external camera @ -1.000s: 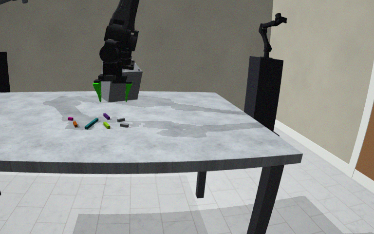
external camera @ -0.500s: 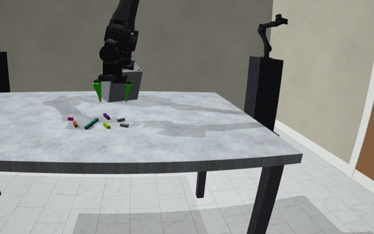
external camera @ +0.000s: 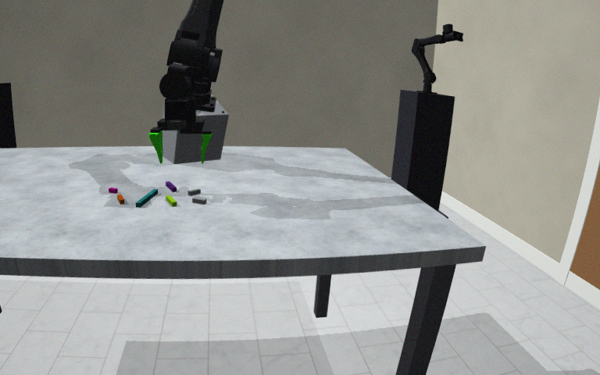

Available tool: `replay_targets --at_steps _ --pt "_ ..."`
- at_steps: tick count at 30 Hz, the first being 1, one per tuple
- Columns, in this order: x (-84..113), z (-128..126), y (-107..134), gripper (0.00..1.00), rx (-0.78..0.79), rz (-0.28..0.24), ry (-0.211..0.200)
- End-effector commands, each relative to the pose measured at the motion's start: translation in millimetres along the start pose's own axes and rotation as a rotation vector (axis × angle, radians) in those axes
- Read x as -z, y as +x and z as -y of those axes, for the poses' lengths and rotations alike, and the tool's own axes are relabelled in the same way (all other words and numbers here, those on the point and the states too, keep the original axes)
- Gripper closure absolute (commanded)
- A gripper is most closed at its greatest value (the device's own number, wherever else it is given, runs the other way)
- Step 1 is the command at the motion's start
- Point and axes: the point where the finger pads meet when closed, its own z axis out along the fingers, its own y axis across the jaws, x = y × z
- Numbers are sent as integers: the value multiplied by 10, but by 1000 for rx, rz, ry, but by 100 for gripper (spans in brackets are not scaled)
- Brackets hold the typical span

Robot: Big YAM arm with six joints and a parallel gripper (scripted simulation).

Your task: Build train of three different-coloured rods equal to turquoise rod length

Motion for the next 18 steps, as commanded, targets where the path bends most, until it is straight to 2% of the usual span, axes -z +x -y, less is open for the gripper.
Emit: replay_targets --at_steps 1,11,17,18 --pt "72 21 -110 0 10 37 3" --pt "71 53 -145 0 21 37 4" --pt "51 137 -218 0 188 21 4" --pt "78 135 -256 0 191 37 7"
